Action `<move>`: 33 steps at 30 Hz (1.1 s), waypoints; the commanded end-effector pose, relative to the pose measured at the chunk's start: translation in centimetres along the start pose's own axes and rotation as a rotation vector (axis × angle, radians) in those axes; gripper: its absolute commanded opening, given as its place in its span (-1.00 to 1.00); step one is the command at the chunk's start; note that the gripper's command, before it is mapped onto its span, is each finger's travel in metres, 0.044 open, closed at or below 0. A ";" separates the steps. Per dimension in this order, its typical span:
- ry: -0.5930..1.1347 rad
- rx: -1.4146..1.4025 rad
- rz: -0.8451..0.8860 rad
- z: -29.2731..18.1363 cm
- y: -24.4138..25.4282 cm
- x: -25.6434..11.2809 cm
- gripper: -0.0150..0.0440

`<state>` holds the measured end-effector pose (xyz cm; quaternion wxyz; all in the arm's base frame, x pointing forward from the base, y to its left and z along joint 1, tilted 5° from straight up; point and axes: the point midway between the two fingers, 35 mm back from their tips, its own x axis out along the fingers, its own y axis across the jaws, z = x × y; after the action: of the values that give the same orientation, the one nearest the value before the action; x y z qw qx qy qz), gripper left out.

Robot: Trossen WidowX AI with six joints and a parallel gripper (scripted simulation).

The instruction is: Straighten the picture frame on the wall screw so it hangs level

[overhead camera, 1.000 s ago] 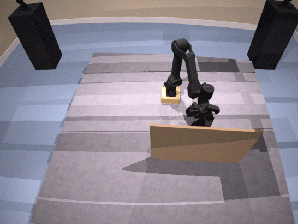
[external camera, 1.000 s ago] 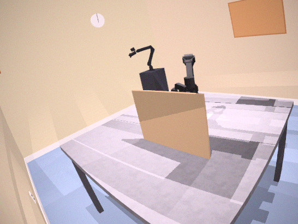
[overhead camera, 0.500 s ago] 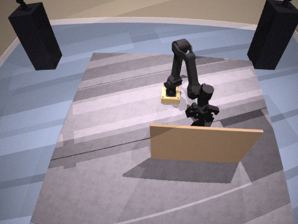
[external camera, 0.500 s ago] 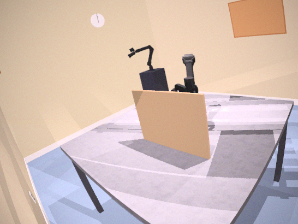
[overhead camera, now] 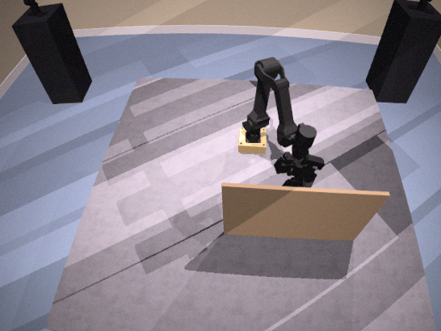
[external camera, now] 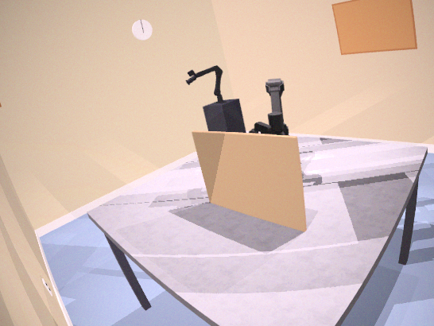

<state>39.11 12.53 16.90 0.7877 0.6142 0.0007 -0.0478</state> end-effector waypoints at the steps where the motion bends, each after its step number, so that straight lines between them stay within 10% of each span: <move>1: 0.000 0.005 0.000 0.0 0.0 0.0 -0.49; 33: 0.001 0.178 0.000 0.0 0.0 0.0 -0.49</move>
<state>39.11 12.49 16.89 0.7346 0.6767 -0.0035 -0.0482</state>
